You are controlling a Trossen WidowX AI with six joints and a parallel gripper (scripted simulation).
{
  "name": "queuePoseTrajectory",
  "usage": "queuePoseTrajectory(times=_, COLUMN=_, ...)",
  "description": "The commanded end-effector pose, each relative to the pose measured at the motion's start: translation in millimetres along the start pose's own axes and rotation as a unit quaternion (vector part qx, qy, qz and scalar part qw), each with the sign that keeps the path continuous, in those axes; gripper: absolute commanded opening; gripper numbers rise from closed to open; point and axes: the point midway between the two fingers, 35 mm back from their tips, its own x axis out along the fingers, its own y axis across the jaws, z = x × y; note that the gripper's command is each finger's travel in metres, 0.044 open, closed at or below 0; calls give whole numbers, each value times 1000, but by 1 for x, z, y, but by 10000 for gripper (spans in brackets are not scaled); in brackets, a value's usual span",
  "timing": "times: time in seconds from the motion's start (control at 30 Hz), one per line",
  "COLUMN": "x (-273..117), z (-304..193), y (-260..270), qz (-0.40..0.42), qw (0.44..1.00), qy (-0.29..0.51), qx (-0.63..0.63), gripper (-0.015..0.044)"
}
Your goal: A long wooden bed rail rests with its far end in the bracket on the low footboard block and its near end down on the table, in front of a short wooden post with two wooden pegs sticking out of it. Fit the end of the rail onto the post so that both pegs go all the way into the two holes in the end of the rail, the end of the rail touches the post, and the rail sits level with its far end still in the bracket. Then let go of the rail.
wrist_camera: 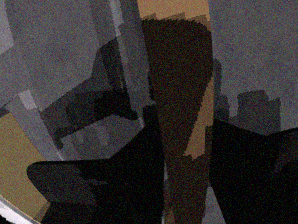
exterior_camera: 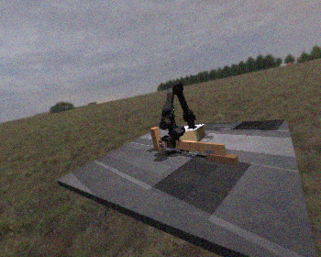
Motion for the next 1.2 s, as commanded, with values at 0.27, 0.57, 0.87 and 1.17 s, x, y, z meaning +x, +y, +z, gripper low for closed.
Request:
queuePoseTrajectory(times=0.27, x=-8, z=2, y=-3, qz=-7, qw=1000, qy=-6, qx=0, gripper=0)
queuePoseTrajectory(times=0.57, x=-4, z=2, y=-3, qz=-7, qw=1000, qy=-6, qx=0, gripper=0)
queuePoseTrajectory(times=0.87, x=-1, z=2, y=-2, qz=-6, qw=1000, qy=-6, qx=0, gripper=0)
queuePoseTrajectory(times=1.17, x=-4, z=2, y=0, qz=-6, qw=1000, qy=-6, qx=0, gripper=0)
